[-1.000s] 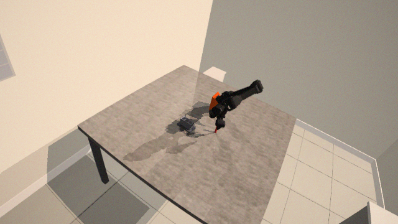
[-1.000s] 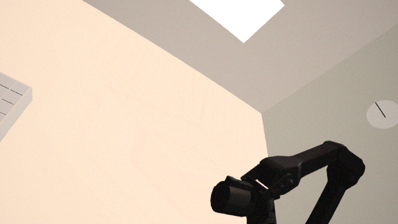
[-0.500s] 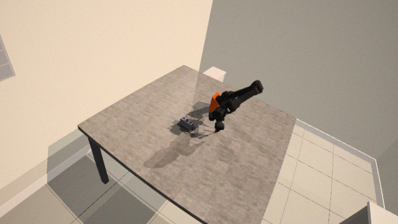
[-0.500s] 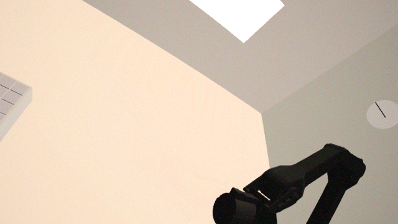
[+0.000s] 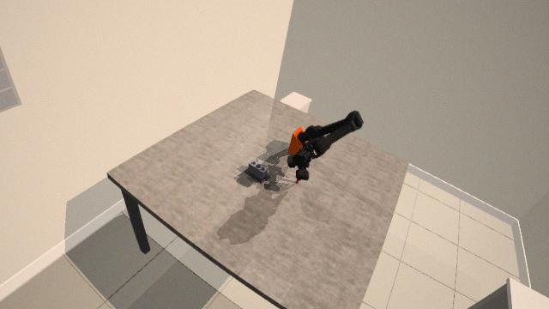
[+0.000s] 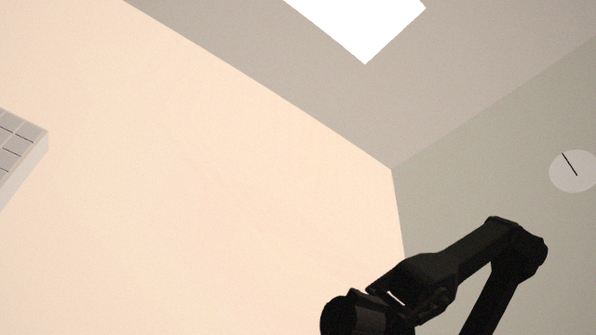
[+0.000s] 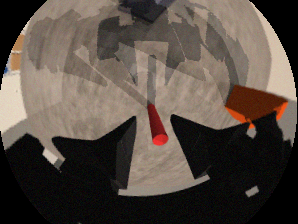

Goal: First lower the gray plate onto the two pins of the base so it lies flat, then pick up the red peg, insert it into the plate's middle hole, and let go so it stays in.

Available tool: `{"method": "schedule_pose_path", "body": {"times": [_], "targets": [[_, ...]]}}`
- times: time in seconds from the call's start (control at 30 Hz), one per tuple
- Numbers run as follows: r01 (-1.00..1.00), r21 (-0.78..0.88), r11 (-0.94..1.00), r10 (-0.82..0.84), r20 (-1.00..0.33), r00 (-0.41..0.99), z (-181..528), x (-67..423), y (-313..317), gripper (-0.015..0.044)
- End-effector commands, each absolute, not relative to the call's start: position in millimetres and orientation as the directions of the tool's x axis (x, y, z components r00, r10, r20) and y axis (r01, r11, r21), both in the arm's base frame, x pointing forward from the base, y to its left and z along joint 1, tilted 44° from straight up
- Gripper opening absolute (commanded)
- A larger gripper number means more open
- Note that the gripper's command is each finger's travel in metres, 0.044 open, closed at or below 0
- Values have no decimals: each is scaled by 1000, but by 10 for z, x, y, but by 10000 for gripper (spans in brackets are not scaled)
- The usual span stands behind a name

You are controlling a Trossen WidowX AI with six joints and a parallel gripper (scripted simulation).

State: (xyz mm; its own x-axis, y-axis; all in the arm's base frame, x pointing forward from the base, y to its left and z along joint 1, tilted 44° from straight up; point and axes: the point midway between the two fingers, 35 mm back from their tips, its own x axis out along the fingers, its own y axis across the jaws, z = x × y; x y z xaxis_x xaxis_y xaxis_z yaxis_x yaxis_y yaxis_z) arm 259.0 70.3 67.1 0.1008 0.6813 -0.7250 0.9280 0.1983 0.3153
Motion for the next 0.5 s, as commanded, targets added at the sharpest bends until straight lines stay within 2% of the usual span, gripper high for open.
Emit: {"method": "schedule_pose_path", "body": {"times": [0.0,0.1,0.2,0.47], "targets": [[931,311,192,684,-723,100,666,2588,708,99],[931,311,192,684,-723,100,666,2588,708,20],[931,311,192,684,-723,100,666,2588,708,0],[931,311,192,684,-723,100,666,2588,708,0]]}}
